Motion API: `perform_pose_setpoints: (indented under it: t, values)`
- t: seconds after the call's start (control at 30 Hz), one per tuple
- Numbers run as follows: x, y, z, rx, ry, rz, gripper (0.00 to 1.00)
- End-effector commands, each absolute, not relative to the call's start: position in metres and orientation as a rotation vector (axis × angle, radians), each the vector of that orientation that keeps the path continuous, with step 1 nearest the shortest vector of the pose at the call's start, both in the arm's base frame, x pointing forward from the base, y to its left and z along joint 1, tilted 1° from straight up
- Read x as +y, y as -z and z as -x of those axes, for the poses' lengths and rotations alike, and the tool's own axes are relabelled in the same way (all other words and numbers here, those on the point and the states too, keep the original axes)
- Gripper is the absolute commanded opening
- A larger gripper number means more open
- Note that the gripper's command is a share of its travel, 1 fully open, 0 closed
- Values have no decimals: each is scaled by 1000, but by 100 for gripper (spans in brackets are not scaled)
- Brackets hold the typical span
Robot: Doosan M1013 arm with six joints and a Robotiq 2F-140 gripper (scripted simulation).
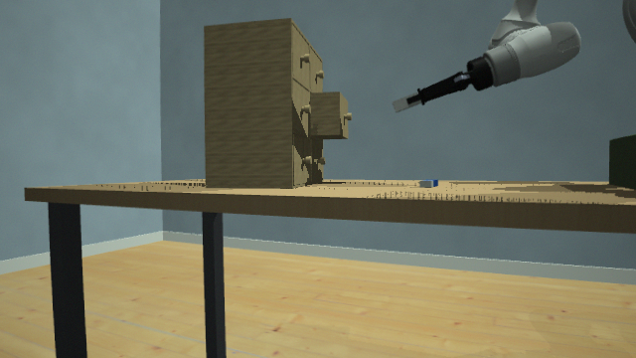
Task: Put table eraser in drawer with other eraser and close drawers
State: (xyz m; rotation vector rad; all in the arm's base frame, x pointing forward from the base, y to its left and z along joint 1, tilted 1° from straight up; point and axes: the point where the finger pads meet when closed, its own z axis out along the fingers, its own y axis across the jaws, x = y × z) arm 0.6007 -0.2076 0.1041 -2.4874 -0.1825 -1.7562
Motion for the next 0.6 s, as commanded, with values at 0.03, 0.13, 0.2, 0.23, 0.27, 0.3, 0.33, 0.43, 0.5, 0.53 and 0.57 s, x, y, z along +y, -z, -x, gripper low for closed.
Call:
perform_pose_setpoints:
  t: [0.03, 0.13, 0.2, 0.23, 0.27, 0.3, 0.33, 0.43, 0.5, 0.53, 0.57]
  values:
    - [-208, -104, -601, -183, 1756, 2487, 0]
    - [-208, -104, -601, -183, 1756, 2487, 0]
    - [-207, -104, -602, -183, 1757, 2487, 0]
    - [-207, -104, -603, -183, 1757, 2487, 0]
    - [-207, -103, -604, -183, 1757, 2487, 0]
    - [-207, -103, -605, -183, 1757, 2487, 0]
    - [-207, -102, -607, -183, 1757, 2487, 0]
    - [-206, -100, -613, -183, 1757, 2487, 0]
    - [-205, -99, -619, -183, 1757, 2487, 0]
    - [-204, -98, -622, -183, 1757, 2487, 0]
    - [-204, -98, -622, -183, 1757, 2487, 0]
